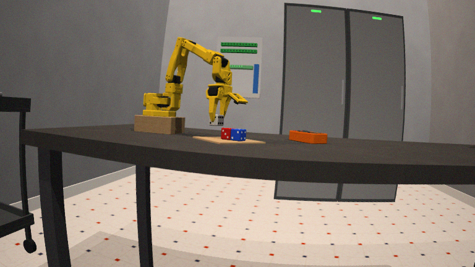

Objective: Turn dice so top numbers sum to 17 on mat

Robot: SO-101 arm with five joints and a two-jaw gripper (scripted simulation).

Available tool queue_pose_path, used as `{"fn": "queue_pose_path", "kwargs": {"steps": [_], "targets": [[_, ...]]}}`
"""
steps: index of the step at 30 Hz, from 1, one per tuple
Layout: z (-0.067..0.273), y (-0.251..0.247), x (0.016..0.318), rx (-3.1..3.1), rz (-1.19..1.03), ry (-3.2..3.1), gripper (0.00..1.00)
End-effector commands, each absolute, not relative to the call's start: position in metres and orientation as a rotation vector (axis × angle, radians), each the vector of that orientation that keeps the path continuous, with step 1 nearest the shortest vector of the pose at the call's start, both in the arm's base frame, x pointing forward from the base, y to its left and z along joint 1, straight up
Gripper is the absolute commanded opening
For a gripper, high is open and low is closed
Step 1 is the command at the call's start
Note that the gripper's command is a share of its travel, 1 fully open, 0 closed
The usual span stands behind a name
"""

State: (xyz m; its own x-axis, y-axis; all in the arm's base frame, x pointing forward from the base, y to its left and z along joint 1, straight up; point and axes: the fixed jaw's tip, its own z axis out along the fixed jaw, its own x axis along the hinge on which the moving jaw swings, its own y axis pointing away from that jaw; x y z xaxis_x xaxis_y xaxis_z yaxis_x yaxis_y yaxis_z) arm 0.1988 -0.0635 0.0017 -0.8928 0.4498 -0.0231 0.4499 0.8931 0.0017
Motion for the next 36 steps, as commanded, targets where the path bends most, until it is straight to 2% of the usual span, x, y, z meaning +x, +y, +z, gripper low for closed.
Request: {"fn": "queue_pose_path", "kwargs": {"steps": [1,36], "targets": [[-0.004,-0.063,0.194,0.729,0.000,3.058,0.00],[-0.016,-0.063,0.194,0.729,0.000,3.058,0.00]]}}
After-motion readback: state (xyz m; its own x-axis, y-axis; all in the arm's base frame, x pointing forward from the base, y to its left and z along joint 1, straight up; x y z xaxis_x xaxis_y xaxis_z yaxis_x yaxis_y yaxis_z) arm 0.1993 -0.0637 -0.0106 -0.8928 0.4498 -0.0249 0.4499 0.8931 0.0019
